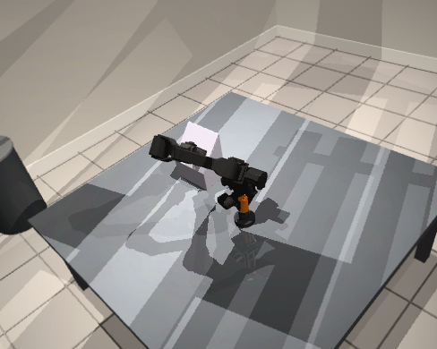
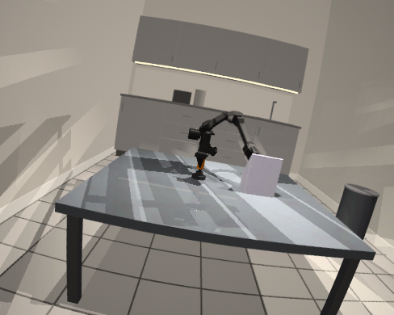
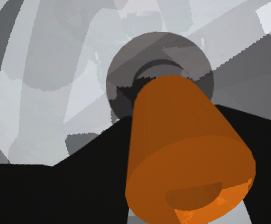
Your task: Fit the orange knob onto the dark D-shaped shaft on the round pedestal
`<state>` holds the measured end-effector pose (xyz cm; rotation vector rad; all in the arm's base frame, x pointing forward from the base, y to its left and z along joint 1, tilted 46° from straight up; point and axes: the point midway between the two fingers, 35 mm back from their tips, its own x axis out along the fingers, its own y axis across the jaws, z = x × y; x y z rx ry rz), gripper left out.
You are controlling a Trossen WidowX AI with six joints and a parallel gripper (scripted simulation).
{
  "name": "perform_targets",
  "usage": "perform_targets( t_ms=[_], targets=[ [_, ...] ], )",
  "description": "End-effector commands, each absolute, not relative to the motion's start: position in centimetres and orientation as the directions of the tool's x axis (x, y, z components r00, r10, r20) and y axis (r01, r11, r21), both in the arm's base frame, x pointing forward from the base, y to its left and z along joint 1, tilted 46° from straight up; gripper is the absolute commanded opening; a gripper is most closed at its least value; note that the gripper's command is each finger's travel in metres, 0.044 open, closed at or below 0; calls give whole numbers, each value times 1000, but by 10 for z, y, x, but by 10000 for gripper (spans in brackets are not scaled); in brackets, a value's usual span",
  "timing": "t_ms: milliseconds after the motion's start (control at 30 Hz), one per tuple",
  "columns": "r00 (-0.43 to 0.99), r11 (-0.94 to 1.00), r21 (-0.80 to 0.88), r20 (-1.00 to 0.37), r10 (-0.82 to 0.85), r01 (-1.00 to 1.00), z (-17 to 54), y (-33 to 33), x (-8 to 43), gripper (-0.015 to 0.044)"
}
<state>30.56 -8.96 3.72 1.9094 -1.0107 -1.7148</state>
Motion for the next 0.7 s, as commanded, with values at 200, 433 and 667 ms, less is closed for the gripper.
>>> perform_targets(
  t_ms=[200, 433, 667],
  targets=[
    [-3, -669, 700, -692, -722, -248, 37, -91, 304, 0],
    [-2, -669, 700, -692, -722, -248, 36, -91, 305, 0],
    [-2, -670, 700, -692, -722, -248, 38, -88, 306, 0]
  ],
)
